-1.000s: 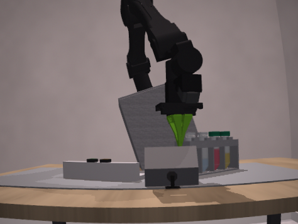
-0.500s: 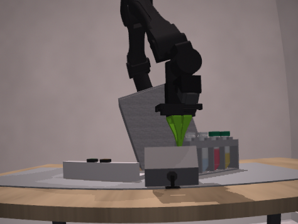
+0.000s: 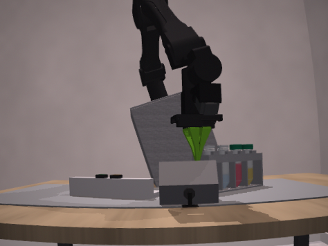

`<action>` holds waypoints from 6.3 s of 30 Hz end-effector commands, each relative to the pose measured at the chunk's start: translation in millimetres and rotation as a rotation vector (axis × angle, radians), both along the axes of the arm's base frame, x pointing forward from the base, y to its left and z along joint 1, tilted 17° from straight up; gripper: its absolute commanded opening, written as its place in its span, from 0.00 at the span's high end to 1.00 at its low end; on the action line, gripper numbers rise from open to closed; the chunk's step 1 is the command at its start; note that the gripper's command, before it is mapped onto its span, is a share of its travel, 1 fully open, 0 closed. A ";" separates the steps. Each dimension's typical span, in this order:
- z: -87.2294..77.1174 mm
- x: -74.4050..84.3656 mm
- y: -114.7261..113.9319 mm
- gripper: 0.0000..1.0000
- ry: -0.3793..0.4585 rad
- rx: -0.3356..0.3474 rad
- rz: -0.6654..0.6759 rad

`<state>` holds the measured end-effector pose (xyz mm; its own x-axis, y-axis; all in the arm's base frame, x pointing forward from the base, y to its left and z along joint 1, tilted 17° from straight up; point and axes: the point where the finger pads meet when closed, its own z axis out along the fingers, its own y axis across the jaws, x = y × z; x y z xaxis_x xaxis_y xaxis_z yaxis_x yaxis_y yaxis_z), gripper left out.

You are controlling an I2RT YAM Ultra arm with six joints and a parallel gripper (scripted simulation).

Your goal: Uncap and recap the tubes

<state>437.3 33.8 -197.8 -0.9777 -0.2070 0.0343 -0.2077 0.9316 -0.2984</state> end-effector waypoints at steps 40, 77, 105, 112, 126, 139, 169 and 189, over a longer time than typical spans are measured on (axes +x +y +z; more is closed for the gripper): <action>-4.2 8.0 -1.7 1.00 -0.023 0.005 0.004; -4.1 8.0 -1.7 1.00 -0.023 0.005 0.004; -5.7 8.1 -2.2 1.00 -0.023 0.005 0.004; -5.7 8.1 -2.2 1.00 -0.023 0.005 0.004; -5.7 8.1 -2.2 1.00 -0.023 0.005 0.004; -7.0 8.2 -2.6 1.00 -0.023 0.005 0.004; -7.0 8.2 -2.6 1.00 -0.023 0.005 0.004; -8.5 8.2 -3.1 1.00 -0.023 0.005 0.004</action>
